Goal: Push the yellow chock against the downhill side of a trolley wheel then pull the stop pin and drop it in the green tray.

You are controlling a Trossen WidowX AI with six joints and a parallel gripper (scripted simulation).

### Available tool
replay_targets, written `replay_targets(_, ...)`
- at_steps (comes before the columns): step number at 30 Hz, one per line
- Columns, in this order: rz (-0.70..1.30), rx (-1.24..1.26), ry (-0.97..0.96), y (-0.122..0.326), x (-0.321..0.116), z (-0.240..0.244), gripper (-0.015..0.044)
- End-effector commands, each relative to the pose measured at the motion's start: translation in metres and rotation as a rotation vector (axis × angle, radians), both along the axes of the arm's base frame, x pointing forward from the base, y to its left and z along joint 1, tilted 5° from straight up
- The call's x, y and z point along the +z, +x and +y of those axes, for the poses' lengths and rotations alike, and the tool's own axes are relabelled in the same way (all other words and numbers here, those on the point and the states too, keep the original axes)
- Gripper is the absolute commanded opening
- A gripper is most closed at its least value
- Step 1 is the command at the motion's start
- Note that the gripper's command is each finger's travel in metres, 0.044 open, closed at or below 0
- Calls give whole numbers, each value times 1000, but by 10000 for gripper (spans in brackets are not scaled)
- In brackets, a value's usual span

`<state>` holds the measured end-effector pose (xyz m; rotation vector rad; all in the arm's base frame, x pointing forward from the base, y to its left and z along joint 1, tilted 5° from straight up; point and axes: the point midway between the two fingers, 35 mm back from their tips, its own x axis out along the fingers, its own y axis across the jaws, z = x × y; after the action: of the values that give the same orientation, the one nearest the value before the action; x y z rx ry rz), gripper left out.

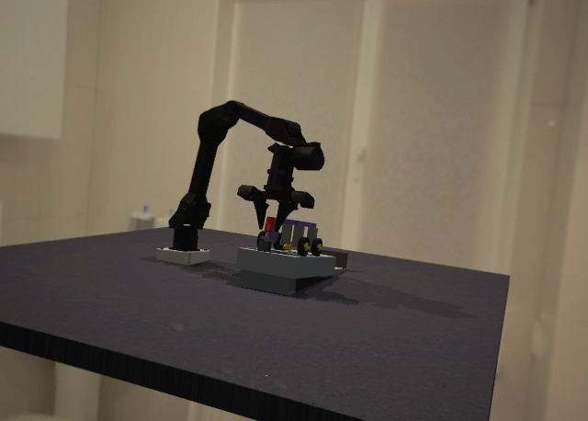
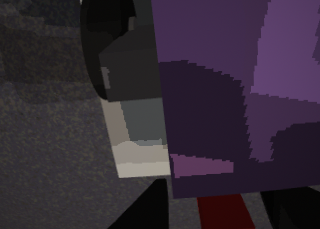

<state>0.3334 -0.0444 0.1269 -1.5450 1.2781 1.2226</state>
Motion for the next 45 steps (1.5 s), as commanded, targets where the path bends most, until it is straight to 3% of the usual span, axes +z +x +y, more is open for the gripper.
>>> replay_targets(1,0,4,-5,0,-6,-3,190)
replay_targets(4,0,4,-5,0,-7,-3,190)
replay_targets(9,1,0,0,0,-5,-2,59)
replay_targets(18,1,0,0,0,-5,-2,0)
replay_targets(45,1,4,-5,-2,15,2,0)
